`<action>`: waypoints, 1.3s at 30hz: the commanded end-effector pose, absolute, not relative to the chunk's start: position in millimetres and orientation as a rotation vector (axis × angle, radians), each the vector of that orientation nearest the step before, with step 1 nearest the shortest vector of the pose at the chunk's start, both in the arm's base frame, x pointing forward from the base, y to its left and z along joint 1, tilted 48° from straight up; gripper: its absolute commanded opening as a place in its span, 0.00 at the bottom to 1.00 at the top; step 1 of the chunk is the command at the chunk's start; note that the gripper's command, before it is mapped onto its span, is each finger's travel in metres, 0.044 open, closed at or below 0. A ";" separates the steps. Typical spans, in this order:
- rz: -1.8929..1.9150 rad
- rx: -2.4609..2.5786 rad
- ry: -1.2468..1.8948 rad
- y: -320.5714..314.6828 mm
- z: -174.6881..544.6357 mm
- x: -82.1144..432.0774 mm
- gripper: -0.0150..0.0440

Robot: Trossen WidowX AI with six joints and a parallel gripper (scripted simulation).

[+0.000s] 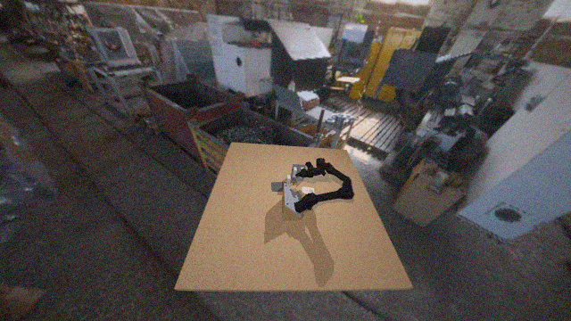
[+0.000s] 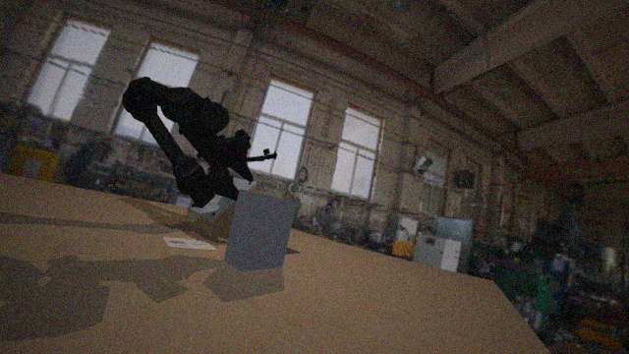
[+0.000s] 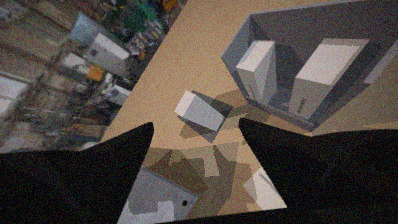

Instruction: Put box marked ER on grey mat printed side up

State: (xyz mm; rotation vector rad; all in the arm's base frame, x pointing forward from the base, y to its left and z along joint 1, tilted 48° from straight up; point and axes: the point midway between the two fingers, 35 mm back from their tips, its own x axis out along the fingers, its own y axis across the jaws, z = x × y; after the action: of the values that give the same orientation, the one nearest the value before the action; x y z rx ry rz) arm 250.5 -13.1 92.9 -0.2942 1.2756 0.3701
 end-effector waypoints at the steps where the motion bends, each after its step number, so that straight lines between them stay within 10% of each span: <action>1: 0.365 -0.296 1.273 -8.0 99.1 251.9 1.00; 39: 0.395 -0.440 1.389 54.0 65.3 272.5 1.00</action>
State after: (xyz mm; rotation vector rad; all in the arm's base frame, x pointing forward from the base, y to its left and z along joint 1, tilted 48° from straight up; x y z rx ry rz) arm 270.1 52.3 63.7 -0.3817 1.3540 0.3856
